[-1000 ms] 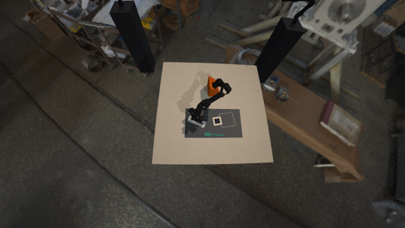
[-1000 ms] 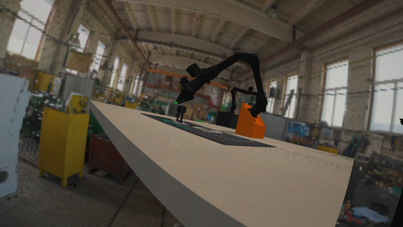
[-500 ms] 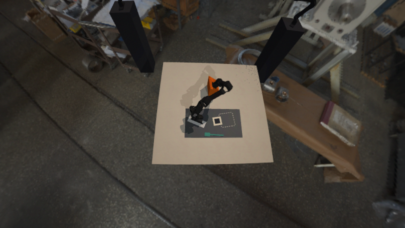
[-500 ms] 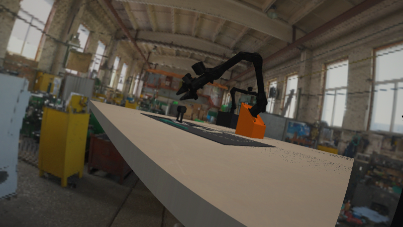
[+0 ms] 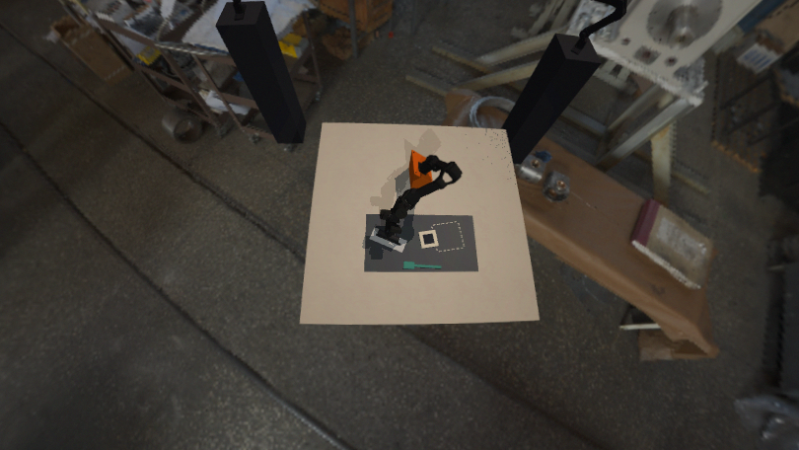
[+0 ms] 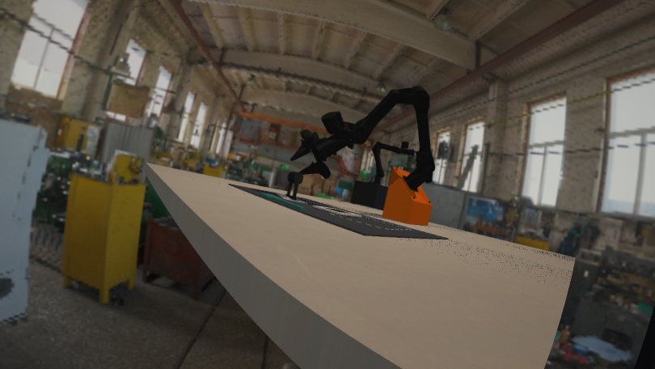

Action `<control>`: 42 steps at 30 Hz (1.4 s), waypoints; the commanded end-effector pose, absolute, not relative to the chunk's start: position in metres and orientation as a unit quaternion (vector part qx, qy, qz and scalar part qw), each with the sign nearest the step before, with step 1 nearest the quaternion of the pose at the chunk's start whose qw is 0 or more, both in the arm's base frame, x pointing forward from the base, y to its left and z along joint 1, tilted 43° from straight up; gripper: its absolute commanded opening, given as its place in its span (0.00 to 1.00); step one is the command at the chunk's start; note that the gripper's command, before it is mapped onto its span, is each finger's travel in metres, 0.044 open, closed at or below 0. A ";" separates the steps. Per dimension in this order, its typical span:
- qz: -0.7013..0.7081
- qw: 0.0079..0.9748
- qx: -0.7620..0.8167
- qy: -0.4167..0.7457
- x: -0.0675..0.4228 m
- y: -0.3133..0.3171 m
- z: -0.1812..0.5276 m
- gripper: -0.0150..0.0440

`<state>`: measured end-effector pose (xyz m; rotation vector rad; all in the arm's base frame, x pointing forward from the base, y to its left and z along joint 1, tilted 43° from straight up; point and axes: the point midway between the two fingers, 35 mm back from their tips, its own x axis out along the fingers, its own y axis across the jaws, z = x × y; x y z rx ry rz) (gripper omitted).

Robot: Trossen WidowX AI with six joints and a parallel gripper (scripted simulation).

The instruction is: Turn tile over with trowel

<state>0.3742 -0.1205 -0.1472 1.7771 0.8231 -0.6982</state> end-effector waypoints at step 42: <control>-0.313 0.315 0.861 0.249 0.384 -0.073 -0.164 0.76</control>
